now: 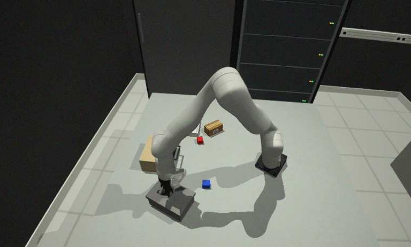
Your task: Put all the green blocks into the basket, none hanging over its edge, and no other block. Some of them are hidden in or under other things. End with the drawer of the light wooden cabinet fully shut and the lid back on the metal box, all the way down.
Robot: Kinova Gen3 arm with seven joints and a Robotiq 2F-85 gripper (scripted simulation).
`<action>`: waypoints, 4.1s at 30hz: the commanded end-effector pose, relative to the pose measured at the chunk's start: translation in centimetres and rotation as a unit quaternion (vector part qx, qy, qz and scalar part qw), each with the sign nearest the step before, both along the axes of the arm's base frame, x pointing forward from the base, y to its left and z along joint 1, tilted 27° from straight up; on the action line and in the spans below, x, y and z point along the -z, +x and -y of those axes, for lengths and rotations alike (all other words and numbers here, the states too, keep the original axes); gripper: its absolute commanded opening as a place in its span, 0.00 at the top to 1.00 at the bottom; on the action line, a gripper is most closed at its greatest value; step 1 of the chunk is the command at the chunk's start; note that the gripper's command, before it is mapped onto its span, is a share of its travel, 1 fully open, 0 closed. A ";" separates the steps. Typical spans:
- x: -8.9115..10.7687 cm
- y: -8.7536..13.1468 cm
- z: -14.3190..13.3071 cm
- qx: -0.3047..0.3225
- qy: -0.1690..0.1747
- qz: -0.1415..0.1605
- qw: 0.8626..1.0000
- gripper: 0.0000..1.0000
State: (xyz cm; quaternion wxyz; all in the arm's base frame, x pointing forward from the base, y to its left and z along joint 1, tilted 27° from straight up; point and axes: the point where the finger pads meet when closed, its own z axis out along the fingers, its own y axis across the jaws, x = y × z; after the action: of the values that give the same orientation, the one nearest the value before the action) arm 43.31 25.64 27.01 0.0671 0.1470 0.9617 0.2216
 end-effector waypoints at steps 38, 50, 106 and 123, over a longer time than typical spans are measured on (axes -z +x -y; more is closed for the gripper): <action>1.9 0.6 -0.7 0.001 -0.002 0.003 1.000 0.90; 2.1 0.7 -0.8 0.001 -0.002 0.003 1.000 0.90; 2.2 0.7 -0.8 0.001 -0.002 0.003 1.000 0.00; 2.2 0.7 -0.8 0.001 -0.002 0.003 1.000 0.00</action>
State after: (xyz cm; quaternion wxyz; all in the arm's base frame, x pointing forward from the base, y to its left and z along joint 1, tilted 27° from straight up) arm 43.82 26.55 24.88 0.0675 0.1465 0.9620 0.2205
